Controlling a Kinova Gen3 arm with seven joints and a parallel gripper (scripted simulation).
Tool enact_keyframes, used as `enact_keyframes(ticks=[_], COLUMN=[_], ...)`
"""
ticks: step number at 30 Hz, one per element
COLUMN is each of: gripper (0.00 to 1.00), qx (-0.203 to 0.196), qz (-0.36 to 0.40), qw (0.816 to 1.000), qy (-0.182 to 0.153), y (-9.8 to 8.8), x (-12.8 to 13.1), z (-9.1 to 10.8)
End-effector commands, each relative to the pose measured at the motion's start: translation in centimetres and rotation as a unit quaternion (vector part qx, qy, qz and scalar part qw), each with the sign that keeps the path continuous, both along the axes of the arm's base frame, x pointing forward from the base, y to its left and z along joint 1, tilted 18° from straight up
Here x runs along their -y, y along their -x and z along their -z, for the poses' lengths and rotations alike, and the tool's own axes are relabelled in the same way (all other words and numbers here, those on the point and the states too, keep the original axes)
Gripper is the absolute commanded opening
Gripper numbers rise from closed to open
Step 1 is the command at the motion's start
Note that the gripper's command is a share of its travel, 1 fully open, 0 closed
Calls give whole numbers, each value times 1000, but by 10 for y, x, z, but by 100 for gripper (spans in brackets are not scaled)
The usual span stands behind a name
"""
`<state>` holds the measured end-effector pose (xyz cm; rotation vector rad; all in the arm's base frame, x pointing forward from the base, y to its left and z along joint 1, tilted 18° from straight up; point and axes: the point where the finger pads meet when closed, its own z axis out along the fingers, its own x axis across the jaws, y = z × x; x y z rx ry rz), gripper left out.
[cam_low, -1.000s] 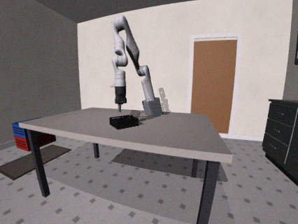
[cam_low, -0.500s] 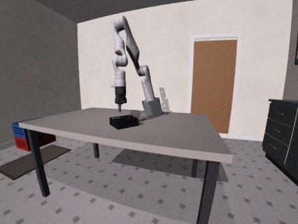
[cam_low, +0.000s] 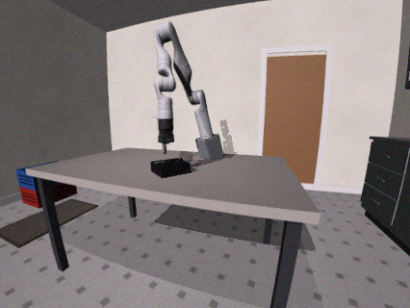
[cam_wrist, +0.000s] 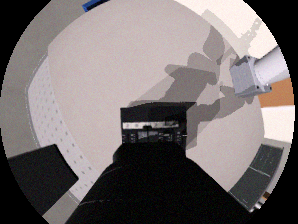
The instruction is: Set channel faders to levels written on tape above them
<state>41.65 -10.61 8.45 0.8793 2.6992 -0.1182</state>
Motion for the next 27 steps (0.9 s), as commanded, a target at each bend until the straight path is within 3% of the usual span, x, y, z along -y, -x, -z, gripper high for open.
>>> enact_keyframes(ticks=[1,27], gripper=[0,0], qx=[0,0], qz=[0,0], qw=[1000,1000], qy=[0,0], y=[0,-4], x=[0,4], z=[1,14])
